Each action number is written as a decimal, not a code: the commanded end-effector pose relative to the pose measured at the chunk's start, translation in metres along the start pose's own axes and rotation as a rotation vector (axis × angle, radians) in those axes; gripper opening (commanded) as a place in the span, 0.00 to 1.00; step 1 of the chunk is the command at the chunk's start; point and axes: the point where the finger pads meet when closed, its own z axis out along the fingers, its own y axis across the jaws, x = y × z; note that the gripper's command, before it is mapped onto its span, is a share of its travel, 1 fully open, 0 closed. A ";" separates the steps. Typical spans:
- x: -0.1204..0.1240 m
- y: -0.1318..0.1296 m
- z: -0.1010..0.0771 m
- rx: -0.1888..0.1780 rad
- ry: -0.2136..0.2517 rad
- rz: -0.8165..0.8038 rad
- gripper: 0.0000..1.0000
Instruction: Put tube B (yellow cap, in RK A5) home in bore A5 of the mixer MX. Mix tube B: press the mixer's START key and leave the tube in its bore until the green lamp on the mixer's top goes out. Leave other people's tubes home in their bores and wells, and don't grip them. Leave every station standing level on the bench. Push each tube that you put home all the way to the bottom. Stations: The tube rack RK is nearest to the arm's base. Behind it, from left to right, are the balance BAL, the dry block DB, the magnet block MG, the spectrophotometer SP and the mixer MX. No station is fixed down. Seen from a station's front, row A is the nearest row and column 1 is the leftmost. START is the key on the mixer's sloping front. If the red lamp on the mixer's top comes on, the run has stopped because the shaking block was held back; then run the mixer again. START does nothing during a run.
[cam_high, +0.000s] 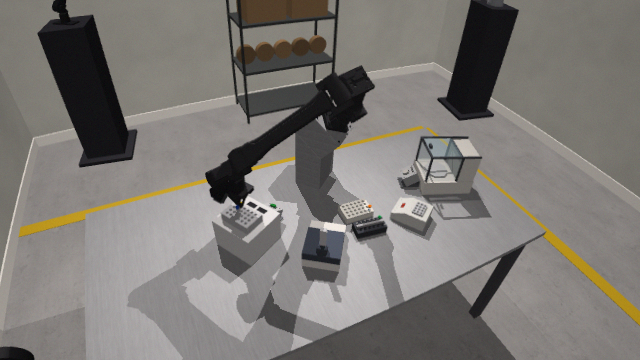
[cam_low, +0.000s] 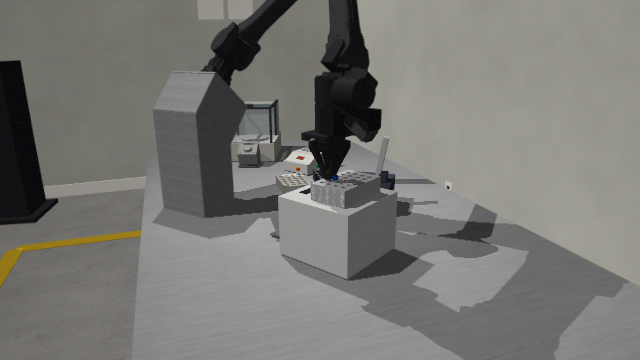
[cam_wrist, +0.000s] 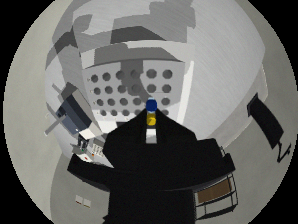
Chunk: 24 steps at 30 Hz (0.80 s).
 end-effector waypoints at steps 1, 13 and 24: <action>-0.018 -0.002 -0.003 0.003 -0.019 0.003 0.09; -0.020 -0.001 0.001 0.007 -0.023 -0.008 0.09; -0.021 0.001 0.004 0.007 -0.024 -0.013 0.09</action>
